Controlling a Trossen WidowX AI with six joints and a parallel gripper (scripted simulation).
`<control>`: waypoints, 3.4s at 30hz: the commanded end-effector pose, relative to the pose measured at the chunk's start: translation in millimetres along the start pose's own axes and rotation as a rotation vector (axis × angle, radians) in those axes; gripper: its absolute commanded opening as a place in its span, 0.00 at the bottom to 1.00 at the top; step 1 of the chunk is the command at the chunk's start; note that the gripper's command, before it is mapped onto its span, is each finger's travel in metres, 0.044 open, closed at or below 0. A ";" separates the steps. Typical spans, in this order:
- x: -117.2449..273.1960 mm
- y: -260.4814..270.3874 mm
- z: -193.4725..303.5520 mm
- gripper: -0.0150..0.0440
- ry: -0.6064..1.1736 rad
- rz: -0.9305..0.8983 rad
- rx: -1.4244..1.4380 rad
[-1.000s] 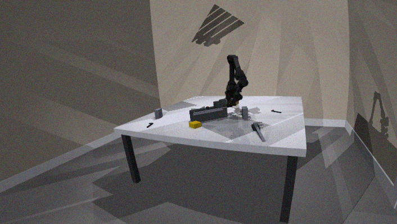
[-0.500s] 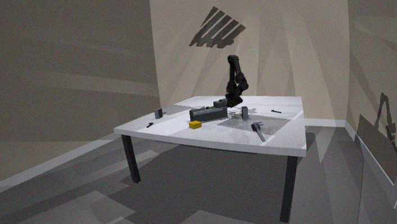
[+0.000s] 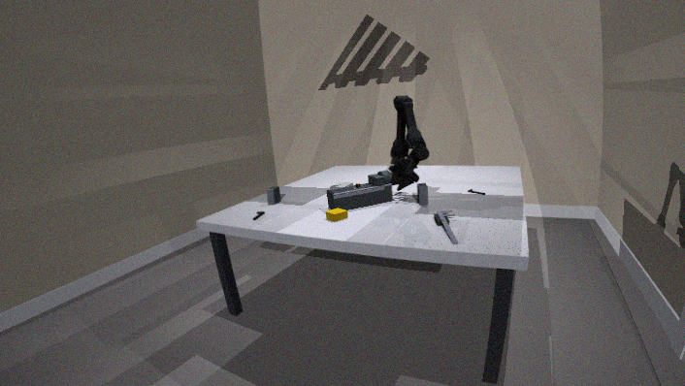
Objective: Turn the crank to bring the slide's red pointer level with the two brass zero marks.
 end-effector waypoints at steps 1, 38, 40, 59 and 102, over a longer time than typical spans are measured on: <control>-1.7 -0.5 1.5 0.82 -0.003 0.000 -0.004; -0.7 -5.8 -0.2 0.25 -0.004 0.001 -0.004; -0.4 -6.8 -0.6 0.25 -0.004 0.001 -0.004; 3.6 -13.4 -6.3 0.25 -0.004 0.001 -0.003; 10.8 -17.3 -14.7 0.25 -0.004 0.001 -0.003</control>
Point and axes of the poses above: the point midway between the two fingers, 35 mm back from their tips, its own x axis back along the fingers, its own y axis across the jaws, z = x × y, the point moved 7 cm from there along x, back along the fingers, and after that the axes turned 14 degrees about -x, right-handed, at the moved point
